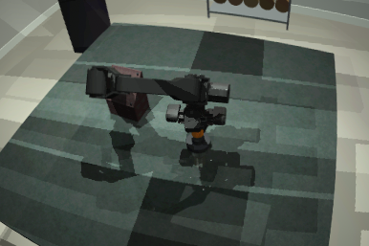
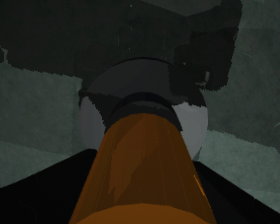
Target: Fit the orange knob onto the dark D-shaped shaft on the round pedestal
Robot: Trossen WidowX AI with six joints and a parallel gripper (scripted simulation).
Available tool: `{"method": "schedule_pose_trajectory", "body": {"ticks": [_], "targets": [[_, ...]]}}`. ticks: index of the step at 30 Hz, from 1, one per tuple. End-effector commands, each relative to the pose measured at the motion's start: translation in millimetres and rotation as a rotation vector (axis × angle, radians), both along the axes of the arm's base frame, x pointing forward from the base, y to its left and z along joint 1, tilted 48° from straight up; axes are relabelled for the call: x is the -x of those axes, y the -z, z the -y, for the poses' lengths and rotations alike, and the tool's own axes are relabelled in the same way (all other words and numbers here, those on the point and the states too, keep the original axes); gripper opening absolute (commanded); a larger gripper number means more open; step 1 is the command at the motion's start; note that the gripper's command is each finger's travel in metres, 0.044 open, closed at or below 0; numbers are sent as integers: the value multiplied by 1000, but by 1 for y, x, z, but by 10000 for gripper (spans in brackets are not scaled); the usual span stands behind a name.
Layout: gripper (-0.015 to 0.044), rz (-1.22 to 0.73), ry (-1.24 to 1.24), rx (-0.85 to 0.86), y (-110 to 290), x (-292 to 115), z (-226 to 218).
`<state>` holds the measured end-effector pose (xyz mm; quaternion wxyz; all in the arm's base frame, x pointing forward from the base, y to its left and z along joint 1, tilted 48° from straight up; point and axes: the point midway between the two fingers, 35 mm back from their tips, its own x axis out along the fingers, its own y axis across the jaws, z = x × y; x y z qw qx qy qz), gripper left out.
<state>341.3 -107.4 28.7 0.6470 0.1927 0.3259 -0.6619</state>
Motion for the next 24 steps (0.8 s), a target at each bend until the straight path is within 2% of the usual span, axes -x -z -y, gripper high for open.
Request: {"method": "schedule_pose_trajectory", "body": {"ticks": [1, 12, 19, 24], "targets": [[0, 6, 1, 4, 1, 0, 1], [0, 6, 1, 4, -2, 2, -4], [0, 152, 136, 21, -2, 3, -5], [0, 160, 143, 22, -1, 2, -4]]}}
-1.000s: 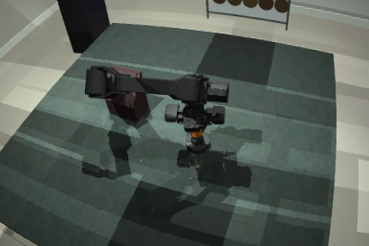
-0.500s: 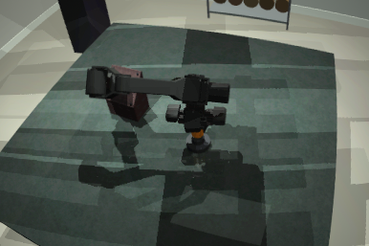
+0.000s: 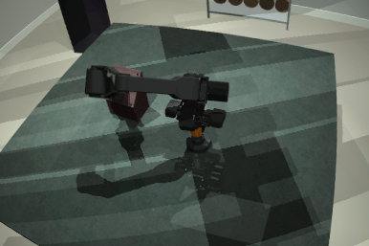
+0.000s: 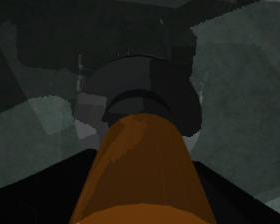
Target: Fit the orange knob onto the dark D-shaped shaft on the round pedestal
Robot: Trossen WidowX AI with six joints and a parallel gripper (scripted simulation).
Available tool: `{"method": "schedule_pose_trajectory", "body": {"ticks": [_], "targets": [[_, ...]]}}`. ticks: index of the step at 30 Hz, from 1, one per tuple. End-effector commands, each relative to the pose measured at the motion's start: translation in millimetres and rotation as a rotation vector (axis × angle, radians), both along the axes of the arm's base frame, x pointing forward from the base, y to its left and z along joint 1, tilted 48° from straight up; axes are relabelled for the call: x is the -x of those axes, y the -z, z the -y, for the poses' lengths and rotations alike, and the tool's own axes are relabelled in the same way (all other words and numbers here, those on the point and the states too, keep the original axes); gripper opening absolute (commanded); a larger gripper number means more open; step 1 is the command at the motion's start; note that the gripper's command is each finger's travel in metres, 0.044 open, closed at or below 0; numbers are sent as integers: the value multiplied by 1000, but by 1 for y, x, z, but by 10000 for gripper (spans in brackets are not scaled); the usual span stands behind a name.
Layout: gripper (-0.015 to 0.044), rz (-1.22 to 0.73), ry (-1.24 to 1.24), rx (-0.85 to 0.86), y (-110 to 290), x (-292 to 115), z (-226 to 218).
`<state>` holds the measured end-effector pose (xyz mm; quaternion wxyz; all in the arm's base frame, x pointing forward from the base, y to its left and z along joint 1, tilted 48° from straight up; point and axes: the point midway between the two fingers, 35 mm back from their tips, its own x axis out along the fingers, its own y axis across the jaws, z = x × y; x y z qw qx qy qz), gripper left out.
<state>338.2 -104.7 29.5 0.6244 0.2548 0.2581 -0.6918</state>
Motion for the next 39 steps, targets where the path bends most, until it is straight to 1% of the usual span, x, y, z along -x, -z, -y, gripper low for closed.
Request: {"method": "schedule_pose_trajectory", "body": {"ticks": [1, 23, 25, 30, 39], "targets": [[0, 15, 7, 2, 0, -2, -1], [0, 16, 7, 2, 0, -2, -2], [0, 36, 26, 5, 0, -2, -2], [0, 162, 142, 20, -1, -3, -2], [0, 169, 149, 21, 2, -2, 2]]}}
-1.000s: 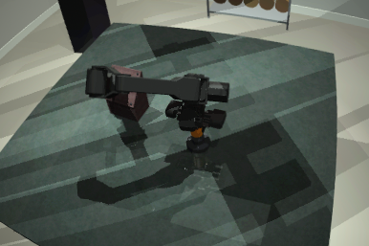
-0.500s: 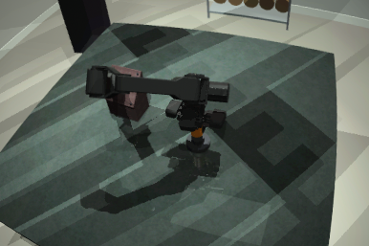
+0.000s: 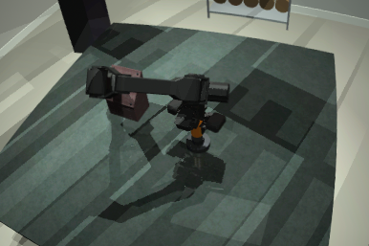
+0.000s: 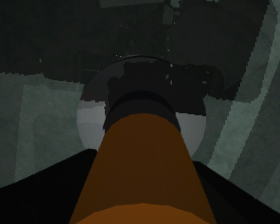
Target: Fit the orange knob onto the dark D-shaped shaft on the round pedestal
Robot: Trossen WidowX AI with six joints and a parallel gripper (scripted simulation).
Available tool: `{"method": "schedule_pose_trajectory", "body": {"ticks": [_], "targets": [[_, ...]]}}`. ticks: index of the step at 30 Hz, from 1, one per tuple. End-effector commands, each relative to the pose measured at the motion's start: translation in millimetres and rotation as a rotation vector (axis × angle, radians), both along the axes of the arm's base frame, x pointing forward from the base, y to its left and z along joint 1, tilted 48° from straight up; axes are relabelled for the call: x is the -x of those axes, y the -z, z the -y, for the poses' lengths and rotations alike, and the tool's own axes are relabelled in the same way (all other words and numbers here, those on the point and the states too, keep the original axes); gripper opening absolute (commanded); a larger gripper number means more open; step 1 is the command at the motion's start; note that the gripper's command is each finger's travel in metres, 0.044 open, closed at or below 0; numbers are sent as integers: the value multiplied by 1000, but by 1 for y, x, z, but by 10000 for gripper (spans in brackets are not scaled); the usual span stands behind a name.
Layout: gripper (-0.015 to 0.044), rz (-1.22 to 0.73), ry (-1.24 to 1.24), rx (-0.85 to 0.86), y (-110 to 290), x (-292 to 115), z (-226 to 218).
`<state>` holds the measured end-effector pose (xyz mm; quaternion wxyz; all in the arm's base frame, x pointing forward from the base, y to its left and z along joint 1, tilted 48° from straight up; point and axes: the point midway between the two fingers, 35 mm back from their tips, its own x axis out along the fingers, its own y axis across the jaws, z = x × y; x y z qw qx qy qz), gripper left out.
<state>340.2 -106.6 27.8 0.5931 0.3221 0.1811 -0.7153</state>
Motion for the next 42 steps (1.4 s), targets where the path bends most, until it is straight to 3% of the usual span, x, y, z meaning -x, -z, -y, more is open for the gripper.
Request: {"method": "schedule_pose_trajectory", "body": {"ticks": [1, 13, 20, 42], "targets": [[0, 7, 2, 2, 1, 1, 0], [0, 15, 8, 3, -2, 0, -3], [0, 161, 143, 20, -3, -3, -3], [0, 161, 143, 21, 1, -3, 1]]}}
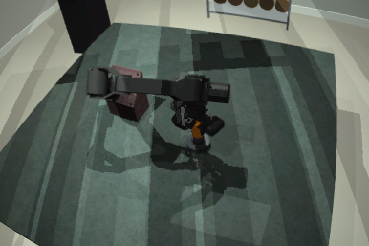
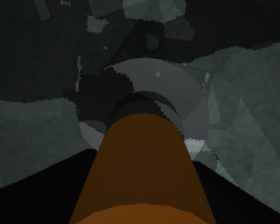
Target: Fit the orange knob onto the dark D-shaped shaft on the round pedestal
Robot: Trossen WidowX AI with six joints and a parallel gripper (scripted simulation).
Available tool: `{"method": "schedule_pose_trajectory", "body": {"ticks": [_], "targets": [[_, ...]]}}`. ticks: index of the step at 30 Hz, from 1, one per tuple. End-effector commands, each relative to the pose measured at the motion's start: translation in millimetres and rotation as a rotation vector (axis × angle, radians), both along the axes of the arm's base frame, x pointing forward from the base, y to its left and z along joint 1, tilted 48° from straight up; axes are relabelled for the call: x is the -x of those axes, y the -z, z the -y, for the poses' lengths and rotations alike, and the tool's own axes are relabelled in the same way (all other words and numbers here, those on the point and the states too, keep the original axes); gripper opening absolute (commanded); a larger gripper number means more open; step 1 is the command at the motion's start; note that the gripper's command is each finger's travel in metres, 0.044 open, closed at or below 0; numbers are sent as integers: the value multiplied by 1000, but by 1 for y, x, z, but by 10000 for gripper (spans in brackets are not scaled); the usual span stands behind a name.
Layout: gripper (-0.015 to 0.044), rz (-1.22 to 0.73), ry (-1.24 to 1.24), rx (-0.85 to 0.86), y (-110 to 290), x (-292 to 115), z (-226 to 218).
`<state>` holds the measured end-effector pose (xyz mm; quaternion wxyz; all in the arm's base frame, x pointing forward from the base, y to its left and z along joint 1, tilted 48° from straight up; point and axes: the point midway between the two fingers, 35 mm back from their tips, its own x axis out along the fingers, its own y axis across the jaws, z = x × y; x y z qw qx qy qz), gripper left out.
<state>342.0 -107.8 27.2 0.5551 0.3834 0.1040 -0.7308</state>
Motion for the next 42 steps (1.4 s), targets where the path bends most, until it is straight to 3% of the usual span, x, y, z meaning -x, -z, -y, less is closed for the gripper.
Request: {"method": "schedule_pose_trajectory", "body": {"ticks": [1, 42], "targets": [[0, 5, -2, 3, 0, -1, 0], [0, 43, 34, 7, 0, 3, -3]]}}
